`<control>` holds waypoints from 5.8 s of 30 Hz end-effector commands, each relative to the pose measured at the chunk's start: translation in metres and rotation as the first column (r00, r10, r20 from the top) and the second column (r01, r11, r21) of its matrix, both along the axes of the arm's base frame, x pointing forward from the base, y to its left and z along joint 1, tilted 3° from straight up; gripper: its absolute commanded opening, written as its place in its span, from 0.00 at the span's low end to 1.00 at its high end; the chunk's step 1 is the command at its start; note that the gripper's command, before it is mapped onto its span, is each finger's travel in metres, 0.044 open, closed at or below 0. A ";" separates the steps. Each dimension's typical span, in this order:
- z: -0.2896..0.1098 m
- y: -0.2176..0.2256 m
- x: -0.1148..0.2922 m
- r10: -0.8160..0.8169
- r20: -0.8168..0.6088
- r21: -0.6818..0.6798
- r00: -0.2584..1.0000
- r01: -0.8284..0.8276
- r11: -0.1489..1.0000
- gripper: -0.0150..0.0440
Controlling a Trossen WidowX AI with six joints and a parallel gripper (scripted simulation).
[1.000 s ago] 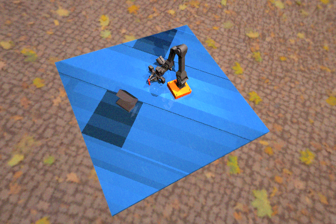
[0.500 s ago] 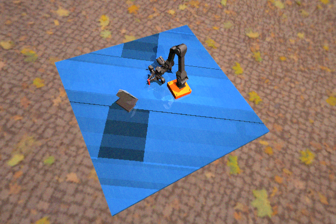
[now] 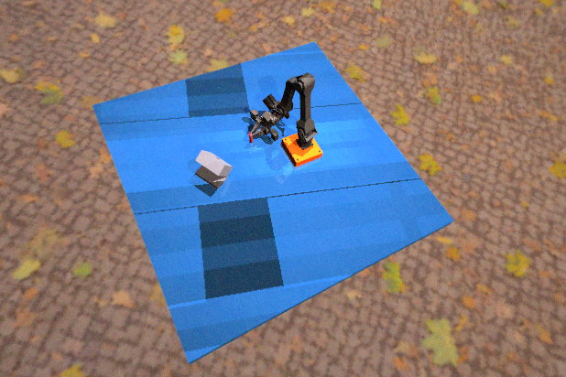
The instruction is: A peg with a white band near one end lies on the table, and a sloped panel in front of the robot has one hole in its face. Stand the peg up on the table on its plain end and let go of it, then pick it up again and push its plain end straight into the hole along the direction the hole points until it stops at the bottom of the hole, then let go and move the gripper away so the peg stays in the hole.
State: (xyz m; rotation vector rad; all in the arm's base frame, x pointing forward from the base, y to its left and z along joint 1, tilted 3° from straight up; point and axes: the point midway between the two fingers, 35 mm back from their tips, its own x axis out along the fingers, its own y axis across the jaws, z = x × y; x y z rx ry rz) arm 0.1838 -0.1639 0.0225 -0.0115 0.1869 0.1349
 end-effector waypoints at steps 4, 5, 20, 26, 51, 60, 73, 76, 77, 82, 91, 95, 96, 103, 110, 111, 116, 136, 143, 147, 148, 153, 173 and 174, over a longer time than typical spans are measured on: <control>-0.002 -0.001 -0.002 0.001 0.001 -0.002 1.000 -0.001 1.000 0.34; -0.002 -0.001 -0.002 0.001 0.002 -0.003 1.000 -0.001 1.000 0.34; -0.003 -0.003 -0.005 0.008 0.017 -0.026 1.000 -0.007 1.000 0.34; -0.003 -0.004 -0.006 0.010 0.023 -0.034 1.000 -0.009 0.999 0.34; -0.004 -0.010 -0.010 0.017 0.042 -0.066 0.999 -0.014 0.998 0.34; -0.004 -0.012 -0.012 0.018 0.047 -0.081 0.999 -0.014 0.997 0.34; -0.006 -0.014 -0.015 0.019 0.052 -0.103 0.998 -0.014 0.995 0.34; -0.006 -0.014 -0.015 0.020 0.053 -0.108 0.998 -0.014 0.994 0.34; -0.006 -0.014 -0.015 0.020 0.053 -0.109 0.998 -0.014 0.994 0.34; -0.007 -0.015 -0.016 0.020 0.054 -0.118 0.998 -0.013 0.993 0.34; -0.006 -0.015 -0.016 0.020 0.055 -0.123 0.998 -0.013 0.992 0.47; -0.006 -0.015 -0.016 0.020 0.055 -0.123 0.998 -0.013 0.992 0.47; -0.006 -0.015 -0.016 0.020 0.055 -0.123 0.998 -0.013 0.992 0.47; -0.006 -0.015 -0.016 0.020 0.055 -0.123 0.998 -0.013 0.992 0.47; -0.006 -0.015 -0.016 0.020 0.055 -0.123 0.998 -0.013 0.992 0.47; -0.006 -0.015 -0.016 0.020 0.055 -0.123 0.998 -0.013 0.992 0.47; -0.006 -0.015 -0.016 0.020 0.055 -0.123 0.998 -0.013 0.992 0.56; 0.024 -0.027 -0.014 0.020 0.055 -0.124 0.998 -0.013 0.992 1.00; 0.120 -0.032 -0.011 0.020 0.055 -0.125 0.998 -0.013 0.992 1.00; 0.155 -0.021 -0.012 0.020 0.055 -0.125 0.998 -0.013 0.992 1.00; 0.155 -0.021 -0.012 0.020 0.055 -0.125 0.998 -0.013 0.992 1.00; 0.153 -0.021 -0.010 0.028 0.037 -0.116 0.999 -0.024 0.993 1.00; 0.102 -0.001 0.014 0.214 -0.530 0.102 0.821 -0.188 0.977 1.00; 0.100 -0.001 0.015 0.217 -0.558 0.108 0.801 -0.189 0.976 1.00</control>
